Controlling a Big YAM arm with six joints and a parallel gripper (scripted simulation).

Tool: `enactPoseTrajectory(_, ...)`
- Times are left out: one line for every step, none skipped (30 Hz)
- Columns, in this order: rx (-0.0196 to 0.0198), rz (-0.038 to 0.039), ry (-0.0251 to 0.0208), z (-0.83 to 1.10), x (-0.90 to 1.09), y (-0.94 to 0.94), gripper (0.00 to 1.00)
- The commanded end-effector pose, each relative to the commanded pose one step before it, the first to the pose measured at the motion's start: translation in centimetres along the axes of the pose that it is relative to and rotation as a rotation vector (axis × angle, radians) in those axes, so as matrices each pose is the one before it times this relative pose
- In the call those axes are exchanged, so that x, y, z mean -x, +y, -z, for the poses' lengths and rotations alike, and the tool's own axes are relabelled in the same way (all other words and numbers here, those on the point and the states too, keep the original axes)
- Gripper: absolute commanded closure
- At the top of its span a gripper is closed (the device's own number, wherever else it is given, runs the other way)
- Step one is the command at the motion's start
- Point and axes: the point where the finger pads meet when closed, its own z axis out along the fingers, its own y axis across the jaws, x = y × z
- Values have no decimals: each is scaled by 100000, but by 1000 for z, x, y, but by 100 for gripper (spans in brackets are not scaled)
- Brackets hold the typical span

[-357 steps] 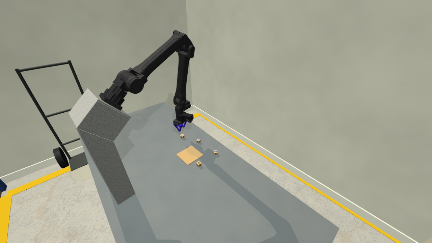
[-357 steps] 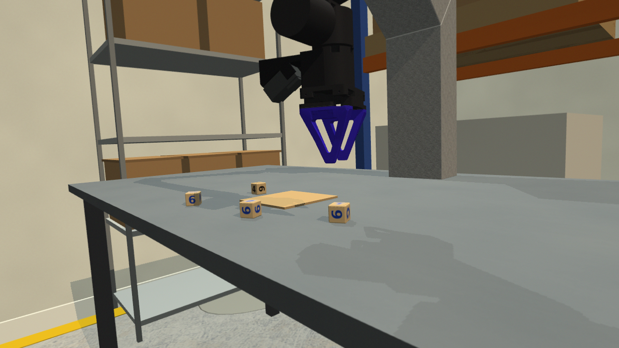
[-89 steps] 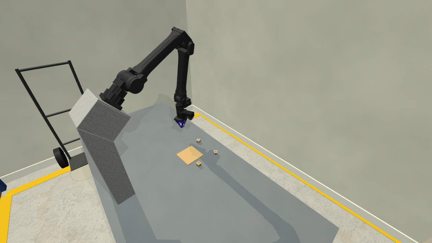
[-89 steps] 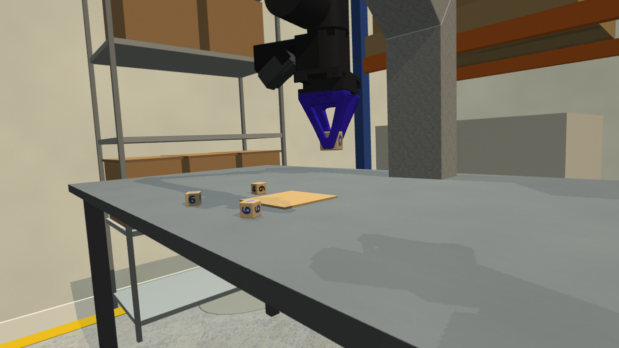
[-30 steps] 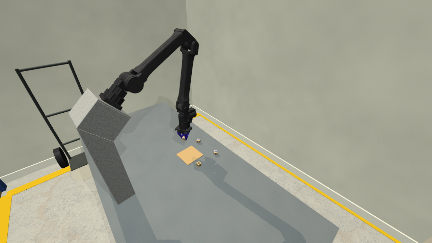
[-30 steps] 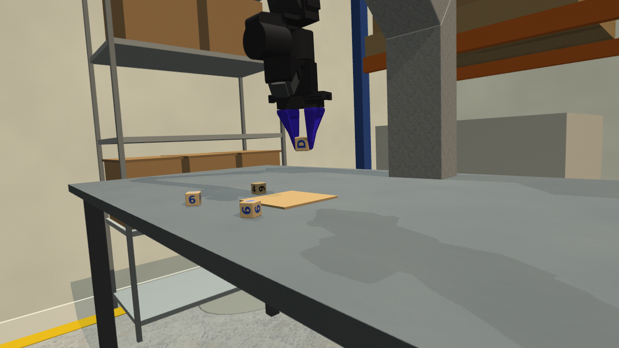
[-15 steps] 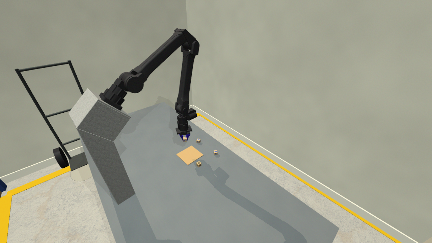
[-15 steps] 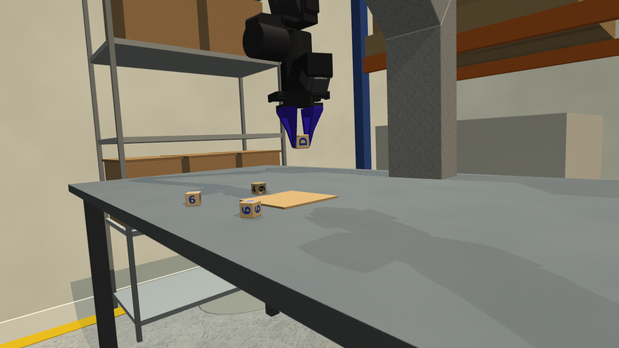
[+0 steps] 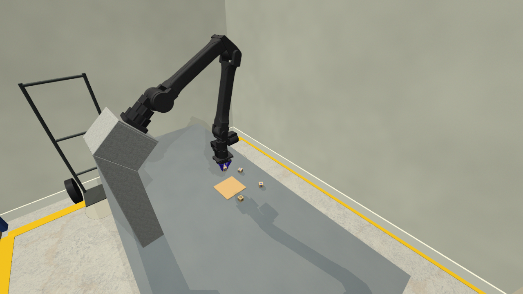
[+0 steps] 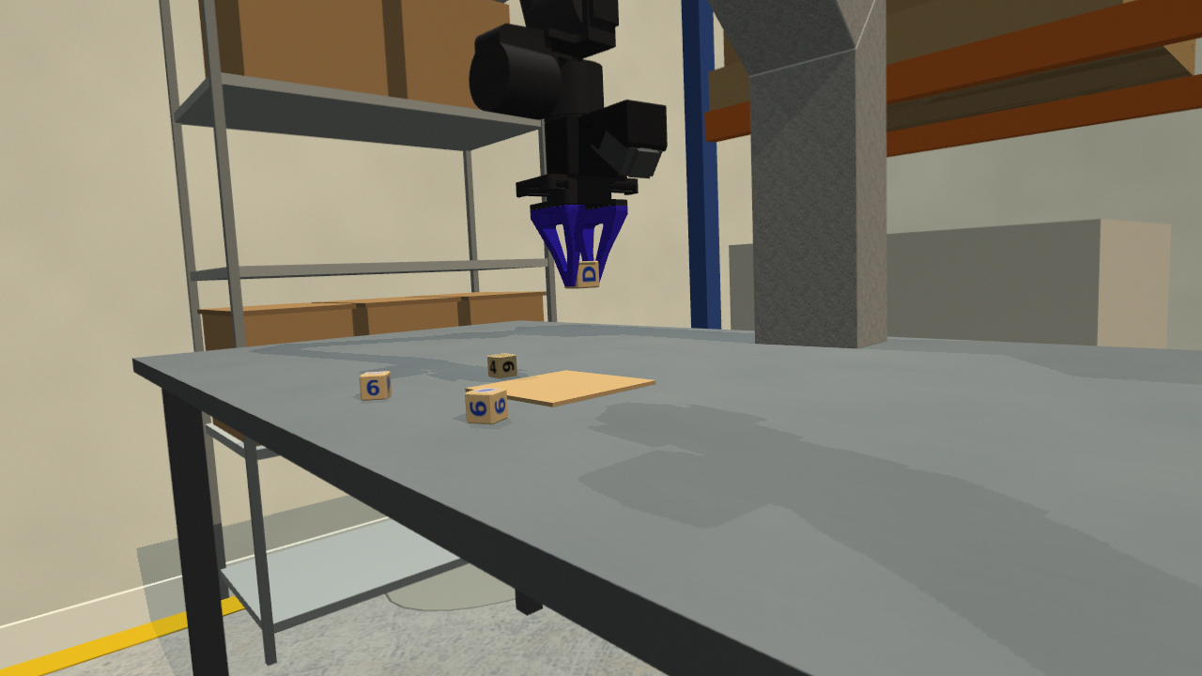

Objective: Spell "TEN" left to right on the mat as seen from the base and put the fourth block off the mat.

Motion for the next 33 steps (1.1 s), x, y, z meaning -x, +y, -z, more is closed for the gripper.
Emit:
enactPoseTrajectory(-240, 2123, 339, -378, -602, 213, 78)
enactPoseTrajectory(-465, 411, -61, -177, 23, -287, 78)
enactPoseTrajectory(26, 515, 11, -165, -21, 8, 78)
enactPoseTrajectory(-16, -12, 22, -205, -19, -1, 78)
enactPoseTrajectory(-1, -15, 30, -246, -24, 5, 78)
enactPoseTrajectory(0, -18, 26, -287, -26, 5, 78)
enactPoseTrajectory(1, -20, 20, -326, -27, 7, 78)
enactPoseTrajectory(1, -18, 26, -362, -29, 8, 78)
enactPoseTrajectory(4, 0, 5, -397, -13, 10, 78)
enactPoseTrajectory(5, 0, 1, -427, -13, 11, 78)
enactPoseTrajectory(5, 0, 1, -453, -14, 11, 78)
enactPoseTrajectory(5, 0, 1, -474, -15, 12, 78)
enactPoseTrajectory(4, -42, 1, -489, -15, 12, 78)
enactPoseTrajectory(4, -135, 1, -499, -16, 12, 78)
enactPoseTrajectory(0, 0, 0, 0, 0, 0, 78)
enactPoseTrajectory(0, 0, 0, 0, 0, 0, 78)
enactPoseTrajectory(682, 30, -1, -503, 30, 185, 78)
enactPoseTrajectory(-663, 15, -78, -499, -3, -157, 78)
enactPoseTrajectory(0, -37, 27, -490, -35, 9, 78)
enactPoseTrajectory(-3, -40, 43, -475, -41, 7, 78)
enactPoseTrajectory(0, -11, 16, -454, -28, 8, 78)
enactPoseTrajectory(2, 11, -1, -427, -13, 9, 78)
enactPoseTrajectory(2, 10, -1, -395, -12, 9, 78)
enactPoseTrajectory(334, 3, 40, -358, -21, 90, 78)
enactPoseTrajectory(307, 13, 27, -318, -10, 82, 78)
enactPoseTrajectory(-124, 25, -37, -276, 14, -26, 78)
enactPoseTrajectory(-215, 16, -46, -231, 14, -48, 78)
enactPoseTrajectory(18, -3, -8, -186, 0, 8, 78)
enactPoseTrajectory(160, -14, 24, -143, -13, 41, 78)
enactPoseTrajectory(-6, -10, 9, -102, -8, 0, 78)
enactPoseTrajectory(-52, -8, -1, -66, -4, -12, 78)
enactPoseTrajectory(0, 0, 0, 0, 0, 0, 78)
enactPoseTrajectory(0, 0, 0, 0, 0, 0, 78)
